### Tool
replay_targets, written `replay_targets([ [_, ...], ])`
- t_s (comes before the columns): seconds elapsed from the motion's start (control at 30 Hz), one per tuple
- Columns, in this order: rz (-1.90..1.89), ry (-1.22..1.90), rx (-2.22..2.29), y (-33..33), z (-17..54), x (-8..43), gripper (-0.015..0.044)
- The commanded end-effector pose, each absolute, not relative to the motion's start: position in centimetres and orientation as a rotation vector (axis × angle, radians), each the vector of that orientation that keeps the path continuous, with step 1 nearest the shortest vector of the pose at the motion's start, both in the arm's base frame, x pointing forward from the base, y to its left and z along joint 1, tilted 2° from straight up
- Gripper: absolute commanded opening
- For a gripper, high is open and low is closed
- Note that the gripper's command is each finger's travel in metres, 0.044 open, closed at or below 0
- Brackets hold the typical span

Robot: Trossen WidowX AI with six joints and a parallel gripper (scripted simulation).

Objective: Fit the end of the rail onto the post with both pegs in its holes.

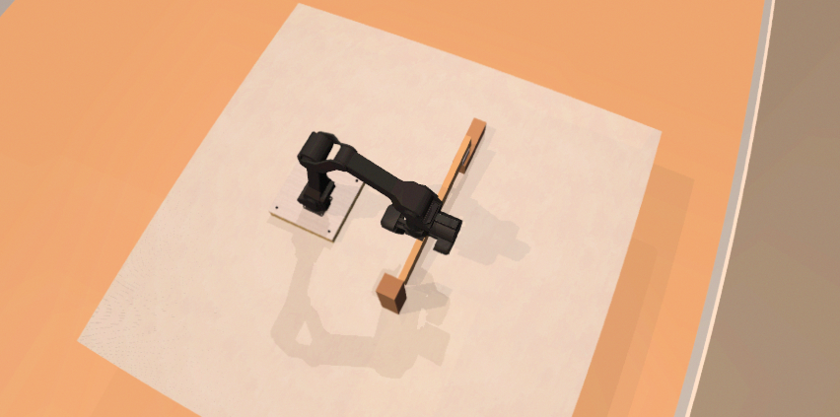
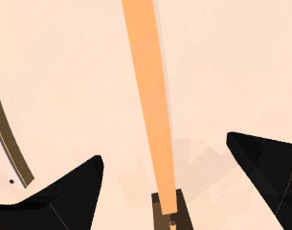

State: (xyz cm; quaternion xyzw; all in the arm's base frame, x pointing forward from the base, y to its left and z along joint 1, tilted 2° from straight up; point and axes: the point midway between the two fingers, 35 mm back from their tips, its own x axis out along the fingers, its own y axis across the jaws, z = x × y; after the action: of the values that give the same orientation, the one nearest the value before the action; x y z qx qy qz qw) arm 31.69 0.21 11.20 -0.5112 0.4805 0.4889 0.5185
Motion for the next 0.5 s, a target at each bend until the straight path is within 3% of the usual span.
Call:
replay_targets([
  [0.0,1.175,1.158,-1.229,0.0,10.5,31.7,0.044],
  [0.47,1.171,1.159,-1.229,0.0,8.3,31.9,0.044],
])
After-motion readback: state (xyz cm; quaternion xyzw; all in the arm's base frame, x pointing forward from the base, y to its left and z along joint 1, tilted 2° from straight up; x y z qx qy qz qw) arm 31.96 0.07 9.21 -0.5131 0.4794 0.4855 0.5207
